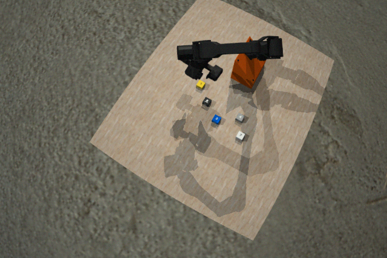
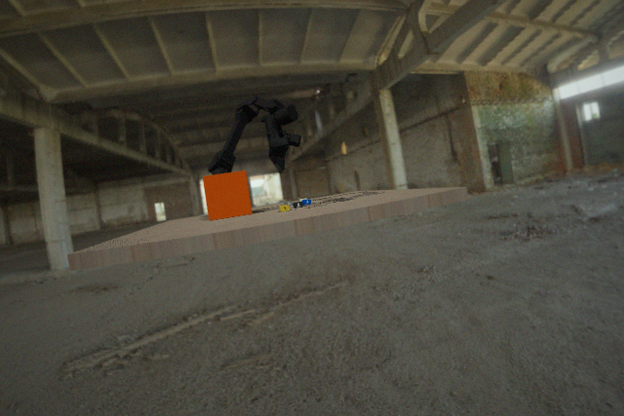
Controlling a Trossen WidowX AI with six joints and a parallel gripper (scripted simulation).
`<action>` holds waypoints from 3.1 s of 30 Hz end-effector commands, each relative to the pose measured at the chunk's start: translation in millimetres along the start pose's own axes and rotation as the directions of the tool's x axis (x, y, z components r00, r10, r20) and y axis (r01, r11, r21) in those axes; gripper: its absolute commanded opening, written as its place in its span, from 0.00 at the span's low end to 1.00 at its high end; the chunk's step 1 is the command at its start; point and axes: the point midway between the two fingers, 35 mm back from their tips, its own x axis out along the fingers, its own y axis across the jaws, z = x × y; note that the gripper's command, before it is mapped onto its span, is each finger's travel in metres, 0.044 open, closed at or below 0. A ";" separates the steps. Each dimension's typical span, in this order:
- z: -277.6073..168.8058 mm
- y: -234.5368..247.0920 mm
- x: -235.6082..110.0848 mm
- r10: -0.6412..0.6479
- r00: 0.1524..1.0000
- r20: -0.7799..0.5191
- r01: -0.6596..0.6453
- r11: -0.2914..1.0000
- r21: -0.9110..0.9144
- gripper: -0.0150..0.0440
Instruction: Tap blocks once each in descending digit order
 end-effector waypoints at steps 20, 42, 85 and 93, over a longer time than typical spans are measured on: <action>-8.3 13.6 14.4 0.072 0.996 -0.049 -0.074 0.996 -0.042 0.93; 53.9 77.3 13.0 0.077 0.996 -0.048 -0.079 0.996 -0.044 0.93; 35.1 260.3 -2.3 0.086 0.995 -0.050 -0.088 0.995 -0.041 0.93; 49.3 266.6 -3.6 0.086 0.995 -0.049 -0.088 0.995 -0.042 0.93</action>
